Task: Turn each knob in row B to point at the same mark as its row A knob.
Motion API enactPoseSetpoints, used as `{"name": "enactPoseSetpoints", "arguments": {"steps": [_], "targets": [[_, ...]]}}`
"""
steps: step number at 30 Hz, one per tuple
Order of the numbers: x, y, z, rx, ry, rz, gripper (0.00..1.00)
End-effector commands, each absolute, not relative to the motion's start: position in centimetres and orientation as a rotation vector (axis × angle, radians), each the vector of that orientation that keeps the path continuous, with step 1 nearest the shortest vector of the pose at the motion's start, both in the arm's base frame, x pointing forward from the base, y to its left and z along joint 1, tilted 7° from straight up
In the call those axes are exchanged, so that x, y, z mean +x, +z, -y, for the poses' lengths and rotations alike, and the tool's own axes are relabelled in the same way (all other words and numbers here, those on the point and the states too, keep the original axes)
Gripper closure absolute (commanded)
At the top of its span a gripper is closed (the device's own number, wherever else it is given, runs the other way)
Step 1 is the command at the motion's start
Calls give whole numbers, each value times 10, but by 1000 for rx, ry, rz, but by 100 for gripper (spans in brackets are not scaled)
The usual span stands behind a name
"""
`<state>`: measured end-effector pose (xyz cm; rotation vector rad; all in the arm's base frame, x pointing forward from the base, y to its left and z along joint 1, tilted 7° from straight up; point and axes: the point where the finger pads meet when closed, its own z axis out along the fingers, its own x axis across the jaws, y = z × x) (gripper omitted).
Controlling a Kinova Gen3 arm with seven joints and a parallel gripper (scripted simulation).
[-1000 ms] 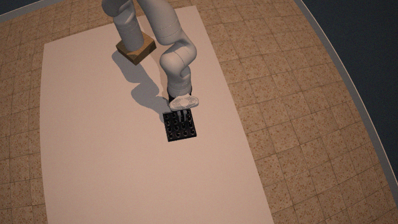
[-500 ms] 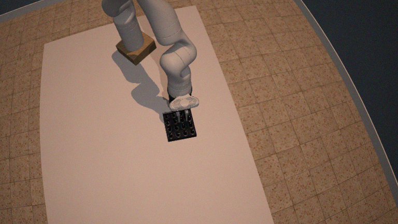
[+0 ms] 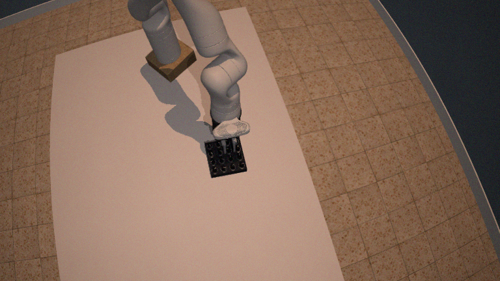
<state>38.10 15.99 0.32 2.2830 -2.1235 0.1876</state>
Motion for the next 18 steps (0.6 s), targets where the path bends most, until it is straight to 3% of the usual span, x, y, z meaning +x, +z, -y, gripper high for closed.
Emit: {"name": "enactPoseSetpoints", "arguments": {"steps": [1,18], "targets": [[381,3,-161,2302,188,2107,54],[379,34,-164,2301,188,2107,54]]}}
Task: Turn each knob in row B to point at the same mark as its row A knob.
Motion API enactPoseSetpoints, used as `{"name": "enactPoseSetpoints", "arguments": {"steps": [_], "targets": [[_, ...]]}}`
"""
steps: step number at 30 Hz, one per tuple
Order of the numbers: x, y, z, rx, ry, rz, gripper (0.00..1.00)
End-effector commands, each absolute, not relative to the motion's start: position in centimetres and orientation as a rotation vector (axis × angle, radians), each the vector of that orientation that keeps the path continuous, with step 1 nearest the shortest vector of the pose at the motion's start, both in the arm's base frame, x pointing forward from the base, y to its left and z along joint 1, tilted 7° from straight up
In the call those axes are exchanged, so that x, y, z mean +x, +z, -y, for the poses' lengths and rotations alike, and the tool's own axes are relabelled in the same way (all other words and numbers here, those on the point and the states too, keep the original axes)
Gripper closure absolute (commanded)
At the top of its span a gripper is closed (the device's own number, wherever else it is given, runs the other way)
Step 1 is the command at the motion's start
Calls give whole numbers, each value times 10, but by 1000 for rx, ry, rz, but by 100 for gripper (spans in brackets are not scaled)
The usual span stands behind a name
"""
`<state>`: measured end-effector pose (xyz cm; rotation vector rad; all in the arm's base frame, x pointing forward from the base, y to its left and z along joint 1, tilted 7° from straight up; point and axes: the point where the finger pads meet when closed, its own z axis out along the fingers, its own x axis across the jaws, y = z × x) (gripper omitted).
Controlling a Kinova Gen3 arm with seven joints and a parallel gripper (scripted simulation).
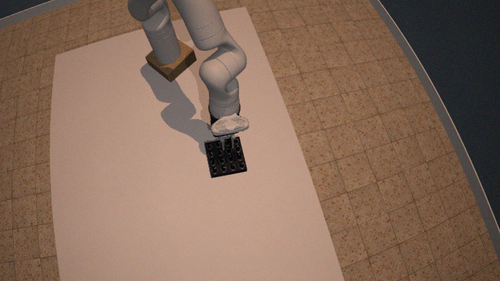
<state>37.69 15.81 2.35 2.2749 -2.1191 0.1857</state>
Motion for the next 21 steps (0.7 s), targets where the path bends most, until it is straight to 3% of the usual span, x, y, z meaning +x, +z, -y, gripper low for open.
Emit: {"name": "enactPoseSetpoints", "arguments": {"steps": [1,21], "targets": [[379,36,-164,2301,188,2107,54],[378,40,-164,2301,188,2107,54]]}}
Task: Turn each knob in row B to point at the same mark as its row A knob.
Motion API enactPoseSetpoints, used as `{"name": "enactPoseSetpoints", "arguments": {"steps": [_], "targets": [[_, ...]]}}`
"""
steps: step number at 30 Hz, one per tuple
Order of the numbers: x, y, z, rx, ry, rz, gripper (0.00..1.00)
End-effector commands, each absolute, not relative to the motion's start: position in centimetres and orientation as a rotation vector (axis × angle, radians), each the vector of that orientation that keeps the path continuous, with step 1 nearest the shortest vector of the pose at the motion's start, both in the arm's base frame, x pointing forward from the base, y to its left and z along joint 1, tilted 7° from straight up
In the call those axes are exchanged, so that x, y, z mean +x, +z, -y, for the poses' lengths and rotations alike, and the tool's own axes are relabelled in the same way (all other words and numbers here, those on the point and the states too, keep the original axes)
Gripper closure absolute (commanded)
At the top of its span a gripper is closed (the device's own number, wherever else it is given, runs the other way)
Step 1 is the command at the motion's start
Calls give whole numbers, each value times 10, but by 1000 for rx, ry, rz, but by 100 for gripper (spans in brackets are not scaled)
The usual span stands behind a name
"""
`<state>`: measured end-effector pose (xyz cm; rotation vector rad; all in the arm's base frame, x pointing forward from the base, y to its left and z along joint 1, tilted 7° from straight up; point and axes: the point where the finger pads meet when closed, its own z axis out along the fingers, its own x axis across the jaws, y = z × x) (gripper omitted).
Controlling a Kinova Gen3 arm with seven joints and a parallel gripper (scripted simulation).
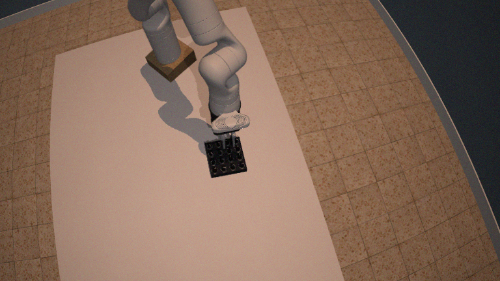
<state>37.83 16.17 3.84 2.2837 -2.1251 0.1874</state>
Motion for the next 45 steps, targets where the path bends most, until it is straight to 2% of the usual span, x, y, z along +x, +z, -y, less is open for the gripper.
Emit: {"name": "enactPoseSetpoints", "arguments": {"steps": [1,22,36,45], "targets": [[378,40,-164,2301,188,2107,54],[380,41,-160,2067,191,2340,54],[381,45,-153,1496,198,2757,54],[381,50,-152,903,195,3031,54]]}}
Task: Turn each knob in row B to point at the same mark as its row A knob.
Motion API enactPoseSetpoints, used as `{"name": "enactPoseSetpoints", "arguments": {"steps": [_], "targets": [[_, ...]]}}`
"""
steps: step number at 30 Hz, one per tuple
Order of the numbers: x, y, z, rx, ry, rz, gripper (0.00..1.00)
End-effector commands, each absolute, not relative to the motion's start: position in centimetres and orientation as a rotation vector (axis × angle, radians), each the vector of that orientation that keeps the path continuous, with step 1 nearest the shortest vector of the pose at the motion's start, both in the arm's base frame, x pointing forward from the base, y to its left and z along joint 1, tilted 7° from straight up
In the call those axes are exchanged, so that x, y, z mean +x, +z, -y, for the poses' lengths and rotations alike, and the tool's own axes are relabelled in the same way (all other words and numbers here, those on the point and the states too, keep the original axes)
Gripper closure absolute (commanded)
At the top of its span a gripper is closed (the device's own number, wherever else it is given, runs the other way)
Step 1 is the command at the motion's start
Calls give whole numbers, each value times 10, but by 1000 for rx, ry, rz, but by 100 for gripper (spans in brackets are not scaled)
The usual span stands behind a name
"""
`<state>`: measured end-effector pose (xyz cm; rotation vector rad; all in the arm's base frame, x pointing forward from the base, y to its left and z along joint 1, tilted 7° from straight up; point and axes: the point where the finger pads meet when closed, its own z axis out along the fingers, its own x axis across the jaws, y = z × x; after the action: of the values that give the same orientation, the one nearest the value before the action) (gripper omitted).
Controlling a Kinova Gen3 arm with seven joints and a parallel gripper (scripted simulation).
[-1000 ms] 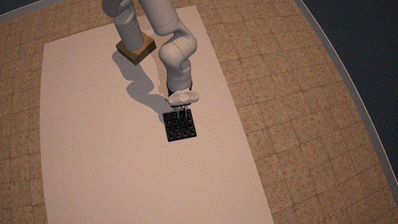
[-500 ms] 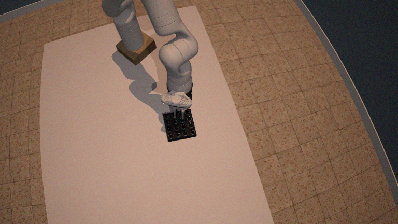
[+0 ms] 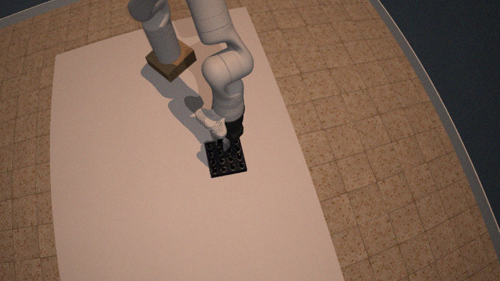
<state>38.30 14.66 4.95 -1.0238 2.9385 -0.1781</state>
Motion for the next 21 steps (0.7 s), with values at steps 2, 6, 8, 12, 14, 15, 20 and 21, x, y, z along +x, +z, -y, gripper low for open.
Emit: {"name": "enactPoseSetpoints", "arguments": {"steps": [2,6,8,12,14,15,20,21], "targets": [[381,53,-152,-751,-187,-3007,54],[381,56,-154,-494,-176,-3045,54],[381,56,-154,-494,-176,-3045,54],[381,58,-157,-269,-164,-3062,54],[381,60,-158,-171,-158,-3065,54],[381,60,-158,-127,-155,-3065,54],[381,62,-161,50,-142,-3058,54],[381,62,-162,77,-140,-3057,54]]}}
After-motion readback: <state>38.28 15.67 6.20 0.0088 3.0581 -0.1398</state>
